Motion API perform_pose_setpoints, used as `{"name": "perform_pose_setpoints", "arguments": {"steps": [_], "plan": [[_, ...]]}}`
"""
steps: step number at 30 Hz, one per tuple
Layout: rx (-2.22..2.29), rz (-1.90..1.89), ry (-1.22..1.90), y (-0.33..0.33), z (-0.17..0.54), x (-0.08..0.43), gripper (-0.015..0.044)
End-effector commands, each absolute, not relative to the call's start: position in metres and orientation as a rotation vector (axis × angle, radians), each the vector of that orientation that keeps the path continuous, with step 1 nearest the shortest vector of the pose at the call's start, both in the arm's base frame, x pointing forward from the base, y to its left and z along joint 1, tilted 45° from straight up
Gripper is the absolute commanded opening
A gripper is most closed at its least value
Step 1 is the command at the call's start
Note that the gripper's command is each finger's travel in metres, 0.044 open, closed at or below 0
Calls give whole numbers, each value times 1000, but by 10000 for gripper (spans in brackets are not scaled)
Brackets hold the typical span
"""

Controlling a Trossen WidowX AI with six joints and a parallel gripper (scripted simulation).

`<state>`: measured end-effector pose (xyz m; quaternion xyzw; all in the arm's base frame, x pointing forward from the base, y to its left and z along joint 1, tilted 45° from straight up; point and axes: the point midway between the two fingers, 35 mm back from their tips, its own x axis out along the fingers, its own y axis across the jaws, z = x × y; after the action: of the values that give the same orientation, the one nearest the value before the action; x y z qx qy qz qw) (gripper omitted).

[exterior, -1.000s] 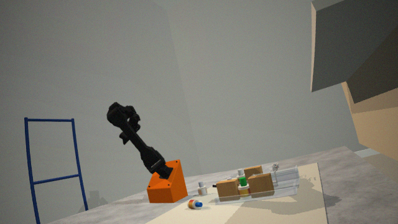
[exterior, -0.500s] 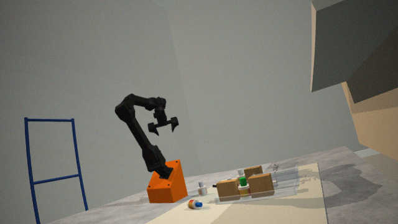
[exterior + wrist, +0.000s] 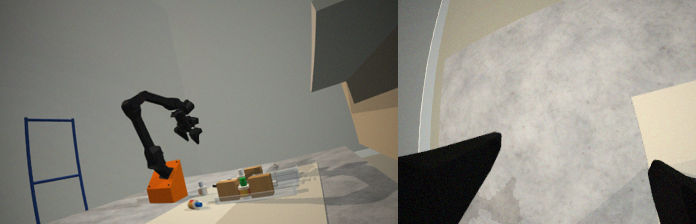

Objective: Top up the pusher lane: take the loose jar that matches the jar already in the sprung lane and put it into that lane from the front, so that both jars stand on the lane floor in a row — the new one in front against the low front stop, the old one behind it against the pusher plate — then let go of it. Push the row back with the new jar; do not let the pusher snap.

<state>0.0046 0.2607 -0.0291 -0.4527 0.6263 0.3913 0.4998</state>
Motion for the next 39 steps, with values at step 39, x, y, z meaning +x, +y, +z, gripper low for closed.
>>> {"name": "perform_pose_setpoints", "arguments": {"steps": [39], "plan": [[-748,-451,1400,28,-51,164,440]]}}
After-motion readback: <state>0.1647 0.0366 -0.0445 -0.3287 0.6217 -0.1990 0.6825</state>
